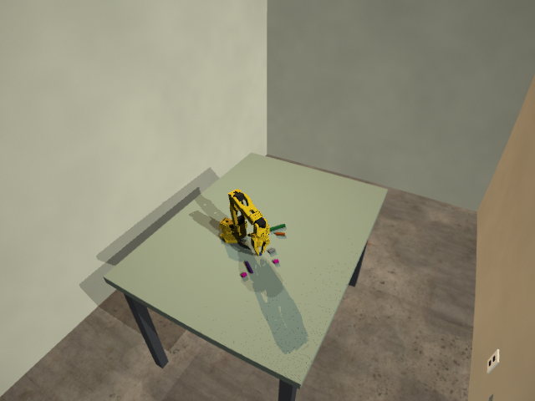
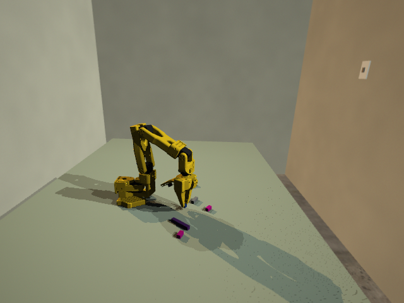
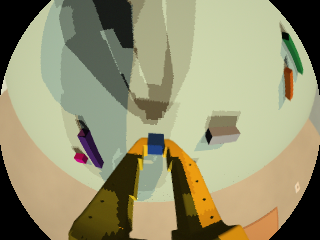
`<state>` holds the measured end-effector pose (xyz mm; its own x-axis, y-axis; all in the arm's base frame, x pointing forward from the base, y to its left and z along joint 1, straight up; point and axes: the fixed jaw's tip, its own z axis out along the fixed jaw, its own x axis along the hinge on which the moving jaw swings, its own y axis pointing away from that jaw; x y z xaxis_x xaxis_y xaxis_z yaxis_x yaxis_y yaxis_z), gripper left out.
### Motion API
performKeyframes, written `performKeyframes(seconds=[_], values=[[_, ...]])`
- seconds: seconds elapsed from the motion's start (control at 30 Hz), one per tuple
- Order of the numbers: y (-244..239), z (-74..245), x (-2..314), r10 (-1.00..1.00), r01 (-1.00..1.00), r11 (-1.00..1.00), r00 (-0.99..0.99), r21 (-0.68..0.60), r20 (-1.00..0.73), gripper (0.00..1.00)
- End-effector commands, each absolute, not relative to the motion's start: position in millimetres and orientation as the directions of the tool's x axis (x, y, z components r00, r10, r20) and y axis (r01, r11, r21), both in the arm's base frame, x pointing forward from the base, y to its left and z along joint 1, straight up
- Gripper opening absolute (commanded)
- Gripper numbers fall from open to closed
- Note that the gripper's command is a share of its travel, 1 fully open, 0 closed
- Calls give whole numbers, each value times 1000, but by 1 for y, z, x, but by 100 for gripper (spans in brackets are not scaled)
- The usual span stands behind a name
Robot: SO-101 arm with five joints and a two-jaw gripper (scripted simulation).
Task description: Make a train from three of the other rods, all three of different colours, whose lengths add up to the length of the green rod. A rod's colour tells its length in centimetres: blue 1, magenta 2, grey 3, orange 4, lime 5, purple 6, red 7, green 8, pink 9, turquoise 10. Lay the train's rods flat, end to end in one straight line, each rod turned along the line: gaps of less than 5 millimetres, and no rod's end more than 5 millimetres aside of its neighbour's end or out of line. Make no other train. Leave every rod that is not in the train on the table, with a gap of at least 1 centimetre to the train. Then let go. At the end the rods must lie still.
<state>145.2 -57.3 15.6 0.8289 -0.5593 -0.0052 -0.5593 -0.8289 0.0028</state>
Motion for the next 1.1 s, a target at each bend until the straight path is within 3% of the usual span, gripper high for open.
performKeyframes(seconds=[0.0,1.07], values=[[-59,25,155,-559,-559,-829,828,-16,56,0],[-59,17,155,-559,-559,-829,828,-16,56,0]])
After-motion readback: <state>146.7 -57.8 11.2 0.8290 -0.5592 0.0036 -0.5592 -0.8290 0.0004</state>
